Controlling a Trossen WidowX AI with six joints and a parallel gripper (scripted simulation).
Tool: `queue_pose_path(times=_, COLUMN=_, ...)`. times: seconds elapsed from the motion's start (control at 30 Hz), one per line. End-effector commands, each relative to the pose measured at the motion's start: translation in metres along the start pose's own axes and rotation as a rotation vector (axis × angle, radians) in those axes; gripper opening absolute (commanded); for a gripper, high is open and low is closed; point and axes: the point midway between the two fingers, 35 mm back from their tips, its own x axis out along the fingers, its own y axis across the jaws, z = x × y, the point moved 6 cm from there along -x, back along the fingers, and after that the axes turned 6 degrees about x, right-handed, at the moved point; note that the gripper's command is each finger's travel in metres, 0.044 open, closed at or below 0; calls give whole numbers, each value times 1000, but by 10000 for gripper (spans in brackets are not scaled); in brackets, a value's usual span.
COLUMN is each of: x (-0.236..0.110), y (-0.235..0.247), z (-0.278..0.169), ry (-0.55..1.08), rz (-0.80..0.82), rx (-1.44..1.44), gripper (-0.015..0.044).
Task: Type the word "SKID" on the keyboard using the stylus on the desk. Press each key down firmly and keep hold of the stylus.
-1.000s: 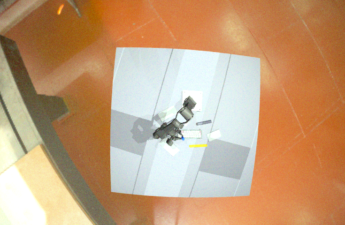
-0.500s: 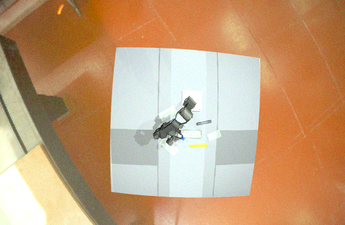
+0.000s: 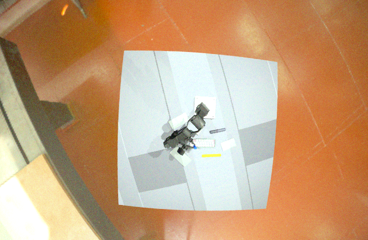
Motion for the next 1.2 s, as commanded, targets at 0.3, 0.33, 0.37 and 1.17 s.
queue_pose_path(times=0.3, x=4, y=0, z=6, ry=4, rz=-1, rx=10, gripper=81)
queue_pose_path(times=0.33, x=4, y=0, z=6, ry=4, rz=-1, rx=10, gripper=81)
queue_pose_path(times=0.37, x=4, y=0, z=6, ry=4, rz=-1, rx=10, gripper=81)
queue_pose_path(times=1.17, x=-13, y=-3, z=-24, ry=5, rz=1, rx=12, gripper=85)
